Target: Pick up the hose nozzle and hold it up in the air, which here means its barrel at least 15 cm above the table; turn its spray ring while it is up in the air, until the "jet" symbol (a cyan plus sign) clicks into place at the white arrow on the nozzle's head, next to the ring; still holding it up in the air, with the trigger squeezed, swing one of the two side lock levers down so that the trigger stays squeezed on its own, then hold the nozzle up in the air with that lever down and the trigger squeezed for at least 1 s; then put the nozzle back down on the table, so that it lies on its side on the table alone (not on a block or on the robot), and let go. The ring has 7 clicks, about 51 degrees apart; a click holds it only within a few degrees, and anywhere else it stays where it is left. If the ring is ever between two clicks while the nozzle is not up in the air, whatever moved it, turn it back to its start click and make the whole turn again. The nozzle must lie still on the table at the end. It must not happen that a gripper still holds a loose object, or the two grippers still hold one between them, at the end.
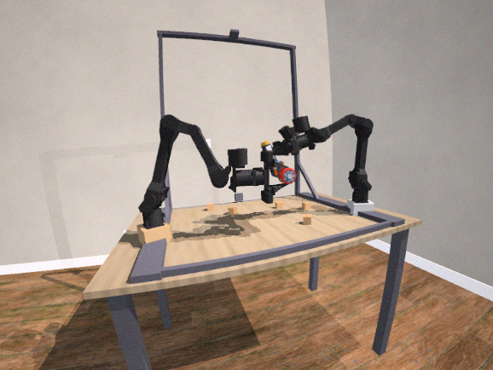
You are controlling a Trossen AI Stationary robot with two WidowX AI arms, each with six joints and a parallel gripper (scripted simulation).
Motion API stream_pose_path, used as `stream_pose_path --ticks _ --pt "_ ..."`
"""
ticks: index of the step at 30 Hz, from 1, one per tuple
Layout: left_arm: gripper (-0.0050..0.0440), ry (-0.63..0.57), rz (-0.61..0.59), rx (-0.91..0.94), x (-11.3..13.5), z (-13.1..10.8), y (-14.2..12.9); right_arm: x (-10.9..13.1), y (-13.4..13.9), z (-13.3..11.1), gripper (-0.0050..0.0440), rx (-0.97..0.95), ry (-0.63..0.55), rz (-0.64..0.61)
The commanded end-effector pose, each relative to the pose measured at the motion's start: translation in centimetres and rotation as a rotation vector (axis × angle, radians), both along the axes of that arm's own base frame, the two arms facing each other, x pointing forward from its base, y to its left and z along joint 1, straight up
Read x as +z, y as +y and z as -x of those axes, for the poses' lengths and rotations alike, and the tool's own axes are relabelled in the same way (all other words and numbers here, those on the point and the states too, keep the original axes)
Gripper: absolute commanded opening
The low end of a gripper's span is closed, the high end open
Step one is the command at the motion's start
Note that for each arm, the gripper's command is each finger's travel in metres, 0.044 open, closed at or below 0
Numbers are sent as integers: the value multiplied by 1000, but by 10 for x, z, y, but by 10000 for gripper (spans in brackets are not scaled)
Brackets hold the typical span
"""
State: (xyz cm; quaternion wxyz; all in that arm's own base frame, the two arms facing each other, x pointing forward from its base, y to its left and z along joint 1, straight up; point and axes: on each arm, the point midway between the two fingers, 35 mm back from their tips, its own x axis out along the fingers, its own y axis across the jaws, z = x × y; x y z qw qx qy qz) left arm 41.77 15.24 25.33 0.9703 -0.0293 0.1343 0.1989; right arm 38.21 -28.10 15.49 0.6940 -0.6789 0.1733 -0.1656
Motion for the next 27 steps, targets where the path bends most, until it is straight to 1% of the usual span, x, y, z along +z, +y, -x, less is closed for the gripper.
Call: stream_pose_path --ticks 1,8,9,21,22,23,26,27 --pt "170 -52 -24 -1 22 0 0 14 -2 -1 0 4 61 -24" --pt "170 -52 -24 -1 22 0 0 18 -3 -2 0 9 165 -79" --pt "170 -52 -24 -1 22 0 0 15 -3 -2 0 7 128 -60" --pt "170 -52 -24 -1 22 0 0 15 -3 -2 0 7 128 -60" --pt "170 -52 -24 -1 22 0 0 18 -2 -2 0 9 185 -90" --pt "170 -52 -24 -1 22 0 0 19 -2 -2 0 9 201 -98" --pt "170 -52 -24 -1 22 0 0 21 -3 -3 0 9 246 -121" --pt "170 -52 -24 -1 22 0 0 18 -3 -2 0 8 218 -108"
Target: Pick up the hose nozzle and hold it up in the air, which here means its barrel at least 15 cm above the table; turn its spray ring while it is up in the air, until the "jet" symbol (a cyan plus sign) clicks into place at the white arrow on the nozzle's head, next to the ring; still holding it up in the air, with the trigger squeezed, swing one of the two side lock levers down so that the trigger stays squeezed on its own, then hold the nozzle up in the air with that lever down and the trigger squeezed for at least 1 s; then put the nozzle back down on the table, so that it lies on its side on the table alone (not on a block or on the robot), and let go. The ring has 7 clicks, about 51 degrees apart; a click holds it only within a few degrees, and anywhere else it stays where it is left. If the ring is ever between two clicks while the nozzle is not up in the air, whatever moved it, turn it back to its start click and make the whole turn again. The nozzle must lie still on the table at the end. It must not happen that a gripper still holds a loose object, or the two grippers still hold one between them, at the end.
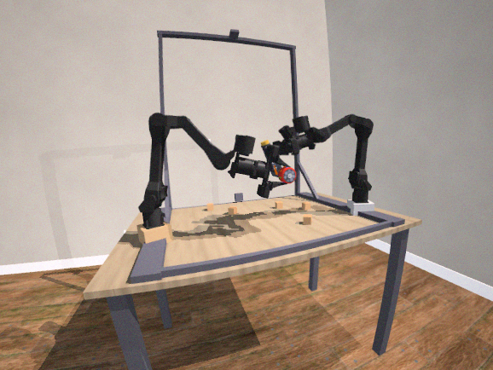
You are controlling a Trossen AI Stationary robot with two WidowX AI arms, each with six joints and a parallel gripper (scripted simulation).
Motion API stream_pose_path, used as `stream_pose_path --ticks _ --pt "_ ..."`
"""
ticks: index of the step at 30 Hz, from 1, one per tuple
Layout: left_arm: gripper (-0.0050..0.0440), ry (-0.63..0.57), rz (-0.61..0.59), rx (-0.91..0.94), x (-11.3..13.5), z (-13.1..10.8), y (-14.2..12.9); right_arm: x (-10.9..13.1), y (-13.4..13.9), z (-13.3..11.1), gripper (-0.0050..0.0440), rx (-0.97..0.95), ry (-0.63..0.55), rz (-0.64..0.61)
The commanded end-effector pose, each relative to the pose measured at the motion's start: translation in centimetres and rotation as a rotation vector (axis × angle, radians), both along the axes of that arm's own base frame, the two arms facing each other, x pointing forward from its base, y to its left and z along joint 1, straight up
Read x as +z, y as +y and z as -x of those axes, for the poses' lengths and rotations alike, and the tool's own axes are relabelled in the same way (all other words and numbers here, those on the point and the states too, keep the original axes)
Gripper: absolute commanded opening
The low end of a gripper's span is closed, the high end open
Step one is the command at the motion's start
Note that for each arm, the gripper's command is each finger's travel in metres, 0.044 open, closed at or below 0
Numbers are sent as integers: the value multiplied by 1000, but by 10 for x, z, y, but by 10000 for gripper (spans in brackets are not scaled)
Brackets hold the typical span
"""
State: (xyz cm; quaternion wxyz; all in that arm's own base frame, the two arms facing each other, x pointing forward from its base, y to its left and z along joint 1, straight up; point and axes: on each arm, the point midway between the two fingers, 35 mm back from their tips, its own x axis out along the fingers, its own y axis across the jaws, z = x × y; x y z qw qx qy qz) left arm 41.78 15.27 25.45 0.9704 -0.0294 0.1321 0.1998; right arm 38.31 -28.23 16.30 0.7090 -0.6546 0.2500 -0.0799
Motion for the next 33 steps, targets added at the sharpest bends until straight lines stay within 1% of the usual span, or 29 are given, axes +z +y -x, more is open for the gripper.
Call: stream_pose_path --ticks 1,2,3,9,10,11,31,33 --pt "170 -48 -23 -3 20 0 0 10 -1 -1 0 -2 8 1" --pt "170 -48 -23 -3 20 0 0 10 -1 -1 0 -2 8 1" --pt "170 -48 -23 -3 20 0 0 13 -2 -1 0 -2 69 -30" --pt "170 -48 -23 -3 20 0 0 17 -2 -2 0 -2 160 -77" --pt "170 -48 -23 -3 20 0 0 13 -2 -2 0 -3 132 -64" --pt "170 -48 -23 -3 20 0 0 13 -2 -2 408 -3 121 -58" --pt "170 -47 -23 -3 20 0 0 13 -2 -2 408 -3 121 -58" --pt "170 -47 -23 -3 20 0 0 14 -1 1 408 -3 121 -58"
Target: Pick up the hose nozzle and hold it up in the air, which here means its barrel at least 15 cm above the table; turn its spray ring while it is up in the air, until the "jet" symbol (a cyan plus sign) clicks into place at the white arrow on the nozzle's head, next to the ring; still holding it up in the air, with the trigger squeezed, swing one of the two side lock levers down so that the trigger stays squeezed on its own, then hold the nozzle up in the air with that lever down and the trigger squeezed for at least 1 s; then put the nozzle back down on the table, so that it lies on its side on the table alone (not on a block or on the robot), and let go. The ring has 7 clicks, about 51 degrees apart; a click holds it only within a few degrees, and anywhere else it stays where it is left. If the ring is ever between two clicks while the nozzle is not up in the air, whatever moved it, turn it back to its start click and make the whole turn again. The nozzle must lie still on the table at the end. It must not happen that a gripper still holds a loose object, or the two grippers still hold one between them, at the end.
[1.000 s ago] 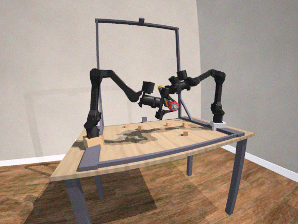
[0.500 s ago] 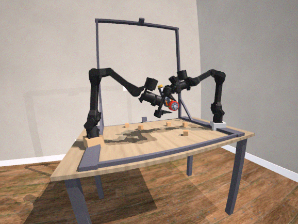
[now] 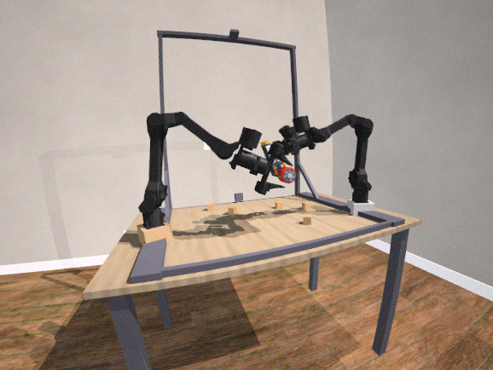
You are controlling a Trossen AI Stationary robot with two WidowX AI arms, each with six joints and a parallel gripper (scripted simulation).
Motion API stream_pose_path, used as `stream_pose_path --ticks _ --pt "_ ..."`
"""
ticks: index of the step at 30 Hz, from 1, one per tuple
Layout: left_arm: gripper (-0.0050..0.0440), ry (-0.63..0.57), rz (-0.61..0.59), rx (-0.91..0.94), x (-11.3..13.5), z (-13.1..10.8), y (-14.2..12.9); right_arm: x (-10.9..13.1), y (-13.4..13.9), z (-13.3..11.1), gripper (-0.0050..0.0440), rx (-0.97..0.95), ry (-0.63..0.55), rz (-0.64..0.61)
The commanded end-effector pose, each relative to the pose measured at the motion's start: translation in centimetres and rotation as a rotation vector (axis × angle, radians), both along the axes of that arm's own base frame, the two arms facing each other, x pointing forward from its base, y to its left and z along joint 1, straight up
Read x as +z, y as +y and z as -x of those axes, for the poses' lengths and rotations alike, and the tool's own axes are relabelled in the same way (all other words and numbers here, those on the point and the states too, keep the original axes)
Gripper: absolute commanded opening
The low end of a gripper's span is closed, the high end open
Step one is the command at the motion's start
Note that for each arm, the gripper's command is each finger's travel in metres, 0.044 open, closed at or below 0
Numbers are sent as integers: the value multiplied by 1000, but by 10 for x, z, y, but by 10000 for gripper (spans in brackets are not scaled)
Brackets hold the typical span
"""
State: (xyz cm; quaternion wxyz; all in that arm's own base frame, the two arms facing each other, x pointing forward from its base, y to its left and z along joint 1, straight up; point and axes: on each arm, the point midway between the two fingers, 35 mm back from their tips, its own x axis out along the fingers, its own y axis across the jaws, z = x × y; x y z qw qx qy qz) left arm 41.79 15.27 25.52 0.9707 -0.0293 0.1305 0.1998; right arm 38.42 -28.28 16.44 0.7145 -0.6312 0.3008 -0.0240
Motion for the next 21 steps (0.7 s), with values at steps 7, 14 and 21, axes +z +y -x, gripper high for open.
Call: stream_pose_path --ticks 7,14,21 --pt "170 -44 -23 -2 20 1 0 16 3 8 408 -4 -19 20" --pt "170 -44 -23 -2 20 1 0 20 8 17 408 -2 -18 20" --pt "170 -44 -23 -2 20 1 0 22 12 24 408 0 -18 19"
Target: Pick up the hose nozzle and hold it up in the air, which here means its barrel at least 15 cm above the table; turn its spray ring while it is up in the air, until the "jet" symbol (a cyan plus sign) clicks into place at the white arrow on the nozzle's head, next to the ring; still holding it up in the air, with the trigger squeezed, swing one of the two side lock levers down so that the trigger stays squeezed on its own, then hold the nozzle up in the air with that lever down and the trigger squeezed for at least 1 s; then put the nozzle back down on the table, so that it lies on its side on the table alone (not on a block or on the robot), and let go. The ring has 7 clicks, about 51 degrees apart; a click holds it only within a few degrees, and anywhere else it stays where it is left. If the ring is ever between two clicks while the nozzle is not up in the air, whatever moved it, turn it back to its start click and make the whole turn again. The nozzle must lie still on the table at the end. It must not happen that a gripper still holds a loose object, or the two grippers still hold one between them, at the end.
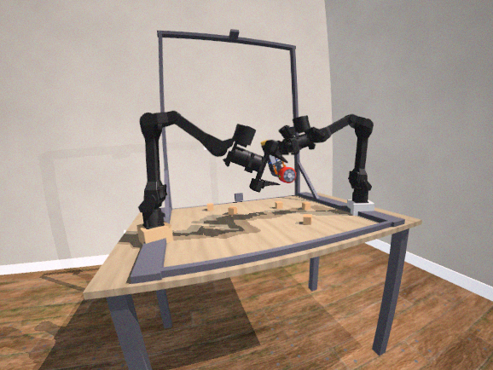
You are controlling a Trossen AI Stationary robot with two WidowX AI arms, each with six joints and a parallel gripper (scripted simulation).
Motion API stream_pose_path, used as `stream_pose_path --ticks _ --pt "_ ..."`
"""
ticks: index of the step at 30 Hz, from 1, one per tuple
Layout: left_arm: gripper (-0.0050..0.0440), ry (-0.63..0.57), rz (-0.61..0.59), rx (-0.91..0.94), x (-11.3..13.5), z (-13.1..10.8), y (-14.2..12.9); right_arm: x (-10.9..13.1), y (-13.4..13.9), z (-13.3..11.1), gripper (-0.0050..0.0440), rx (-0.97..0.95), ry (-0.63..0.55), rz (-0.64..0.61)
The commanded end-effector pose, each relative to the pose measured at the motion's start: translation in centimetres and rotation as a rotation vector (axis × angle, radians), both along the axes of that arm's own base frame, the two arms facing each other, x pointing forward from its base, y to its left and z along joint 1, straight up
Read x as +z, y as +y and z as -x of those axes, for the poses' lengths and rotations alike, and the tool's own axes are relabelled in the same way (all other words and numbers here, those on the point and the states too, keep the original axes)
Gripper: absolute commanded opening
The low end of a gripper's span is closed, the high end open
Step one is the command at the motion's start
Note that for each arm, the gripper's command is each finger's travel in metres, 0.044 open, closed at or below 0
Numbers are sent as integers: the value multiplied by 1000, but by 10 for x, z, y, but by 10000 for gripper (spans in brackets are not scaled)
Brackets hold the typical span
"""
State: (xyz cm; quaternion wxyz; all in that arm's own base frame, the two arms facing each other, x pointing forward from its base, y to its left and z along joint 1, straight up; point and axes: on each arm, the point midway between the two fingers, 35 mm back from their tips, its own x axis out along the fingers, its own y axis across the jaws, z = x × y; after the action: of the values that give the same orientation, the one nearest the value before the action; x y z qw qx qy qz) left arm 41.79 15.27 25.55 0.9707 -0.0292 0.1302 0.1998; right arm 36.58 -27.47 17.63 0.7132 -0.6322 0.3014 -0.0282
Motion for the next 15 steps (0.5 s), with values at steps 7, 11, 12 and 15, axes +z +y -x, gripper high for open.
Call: stream_pose_path --ticks 7,11,12,15 --pt "170 -44 -22 -2 19 1 0 14 8 14 408 7 -14 12" --pt "170 -44 -22 -2 19 1 0 16 11 20 408 8 -14 12" --pt "170 -44 -22 -2 19 1 0 17 12 21 408 8 -14 12" --pt "170 -44 -22 -2 19 1 0 18 14 24 408 8 -14 12"
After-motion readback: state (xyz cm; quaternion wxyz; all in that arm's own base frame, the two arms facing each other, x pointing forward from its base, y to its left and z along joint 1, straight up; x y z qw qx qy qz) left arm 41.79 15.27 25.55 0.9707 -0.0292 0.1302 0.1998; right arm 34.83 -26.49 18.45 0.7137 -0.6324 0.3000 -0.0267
